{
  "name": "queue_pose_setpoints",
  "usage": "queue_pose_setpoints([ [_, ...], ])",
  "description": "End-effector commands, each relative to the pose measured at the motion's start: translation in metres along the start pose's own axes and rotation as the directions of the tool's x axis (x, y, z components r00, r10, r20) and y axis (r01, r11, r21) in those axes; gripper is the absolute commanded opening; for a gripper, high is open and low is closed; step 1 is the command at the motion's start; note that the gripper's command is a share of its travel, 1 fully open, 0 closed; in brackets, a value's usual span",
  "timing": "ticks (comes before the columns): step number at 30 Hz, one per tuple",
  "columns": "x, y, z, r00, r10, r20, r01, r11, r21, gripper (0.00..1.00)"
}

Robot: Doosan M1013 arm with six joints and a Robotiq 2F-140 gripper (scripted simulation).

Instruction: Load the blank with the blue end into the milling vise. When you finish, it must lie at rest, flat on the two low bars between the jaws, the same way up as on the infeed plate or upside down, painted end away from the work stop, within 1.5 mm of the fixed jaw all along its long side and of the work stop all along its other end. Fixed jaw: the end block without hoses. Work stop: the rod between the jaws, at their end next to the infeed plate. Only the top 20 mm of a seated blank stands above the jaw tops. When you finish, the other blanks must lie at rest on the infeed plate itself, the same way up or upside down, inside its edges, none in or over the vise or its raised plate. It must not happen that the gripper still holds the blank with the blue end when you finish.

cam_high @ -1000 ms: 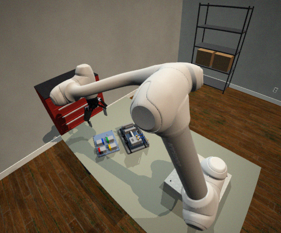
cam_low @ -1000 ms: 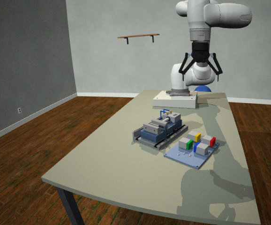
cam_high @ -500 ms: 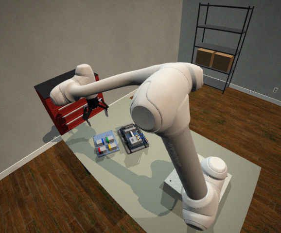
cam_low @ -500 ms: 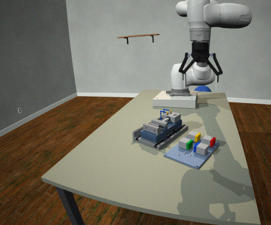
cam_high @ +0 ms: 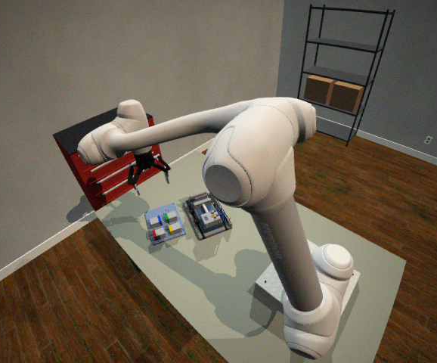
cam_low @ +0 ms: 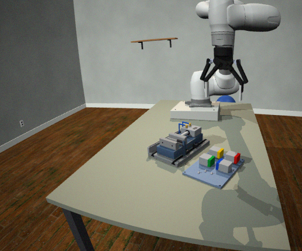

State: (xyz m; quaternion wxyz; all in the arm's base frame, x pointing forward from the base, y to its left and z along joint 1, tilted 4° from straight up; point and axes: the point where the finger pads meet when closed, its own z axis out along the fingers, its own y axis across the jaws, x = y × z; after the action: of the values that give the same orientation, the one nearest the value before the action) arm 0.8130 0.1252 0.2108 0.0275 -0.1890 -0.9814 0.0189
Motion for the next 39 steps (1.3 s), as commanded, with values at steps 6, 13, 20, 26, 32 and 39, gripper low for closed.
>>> queue_pose_setpoints([
  [6, 0.0001, 0.0000, -0.0002, 0.993, 0.121, 0.000, -0.121, 0.993, 0.000, 1.00],
  [13, 0.0000, 0.0000, -0.0002, 0.981, 0.192, 0.000, -0.192, 0.981, 0.000, 1.00],
  [20, 0.0001, 0.0000, -0.0002, 0.955, 0.296, 0.000, -0.296, 0.955, 0.000, 1.00],
  [26, 0.0001, 0.0000, -0.0002, 0.935, 0.354, 0.001, -0.354, 0.935, 0.000, 1.00],
  [32, 0.0001, 0.0000, -0.0002, 0.902, 0.432, 0.001, -0.432, 0.902, 0.000, 1.00],
  [39, 0.0001, 0.0000, -0.0002, 0.851, 0.525, 0.001, -0.525, 0.851, 0.001, 1.00],
])
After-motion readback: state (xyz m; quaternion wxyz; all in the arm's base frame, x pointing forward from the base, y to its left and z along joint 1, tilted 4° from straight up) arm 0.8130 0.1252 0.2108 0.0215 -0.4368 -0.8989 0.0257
